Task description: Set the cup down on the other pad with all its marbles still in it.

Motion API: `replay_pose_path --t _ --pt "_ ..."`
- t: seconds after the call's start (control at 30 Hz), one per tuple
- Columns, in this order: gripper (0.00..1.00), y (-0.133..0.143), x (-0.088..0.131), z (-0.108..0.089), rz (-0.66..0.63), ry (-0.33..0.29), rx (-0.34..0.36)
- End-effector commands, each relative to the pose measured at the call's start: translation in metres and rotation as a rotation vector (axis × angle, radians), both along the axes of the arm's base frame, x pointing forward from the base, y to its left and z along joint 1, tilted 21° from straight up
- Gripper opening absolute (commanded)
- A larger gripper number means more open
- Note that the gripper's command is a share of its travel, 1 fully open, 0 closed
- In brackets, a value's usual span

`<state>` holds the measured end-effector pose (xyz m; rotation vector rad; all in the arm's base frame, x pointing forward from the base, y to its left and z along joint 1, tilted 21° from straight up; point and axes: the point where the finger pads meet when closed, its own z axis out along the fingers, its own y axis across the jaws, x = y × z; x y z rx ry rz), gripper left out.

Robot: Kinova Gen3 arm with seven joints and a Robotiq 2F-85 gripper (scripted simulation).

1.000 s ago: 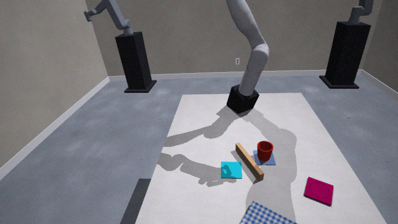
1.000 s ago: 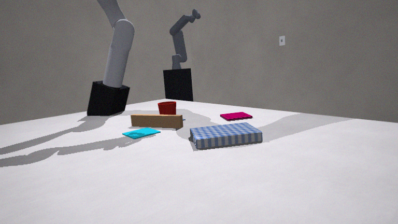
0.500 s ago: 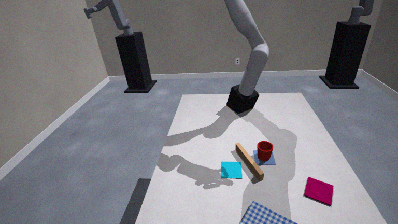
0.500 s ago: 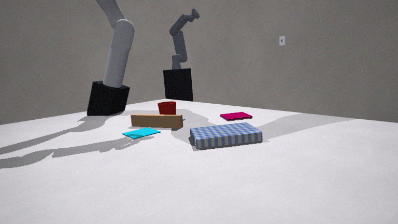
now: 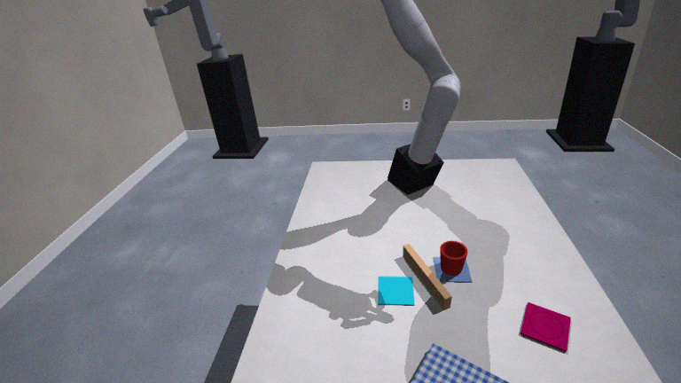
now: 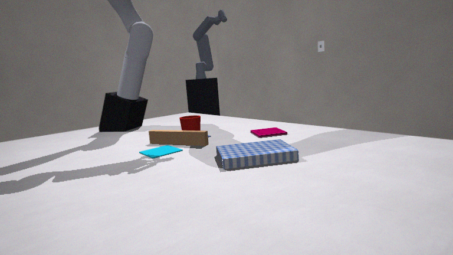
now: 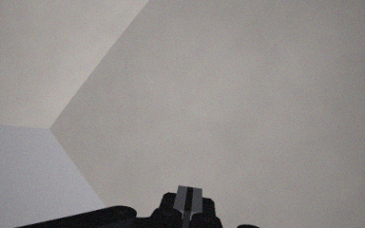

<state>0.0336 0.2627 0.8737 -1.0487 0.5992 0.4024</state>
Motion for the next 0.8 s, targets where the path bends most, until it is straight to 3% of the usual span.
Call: replay_pose_path --t 0.0,0.13,0.17,0.33,0.37,0.53,0.57,0.73,0.77 --pt "0.00 -0.007 0.007 -0.002 -0.007 0.031 0.007" --pt "0.00 -0.008 0.007 -0.001 -0.007 0.031 0.010" --pt "0.00 -0.015 0.019 -0.005 -0.016 0.072 0.018" --pt "0.00 -0.015 0.018 -0.004 -0.014 0.070 0.019" --pt "0.00 -0.023 0.029 -0.007 -0.021 0.110 0.030" --pt "0.00 -0.022 0.029 -0.007 -0.021 0.110 0.029" --pt "0.00 -0.031 0.040 -0.010 -0.028 0.152 0.041" --pt "0.00 -0.029 0.040 -0.010 -0.028 0.152 0.039" --pt "0.00 -0.039 0.051 -0.013 -0.035 0.194 0.053"
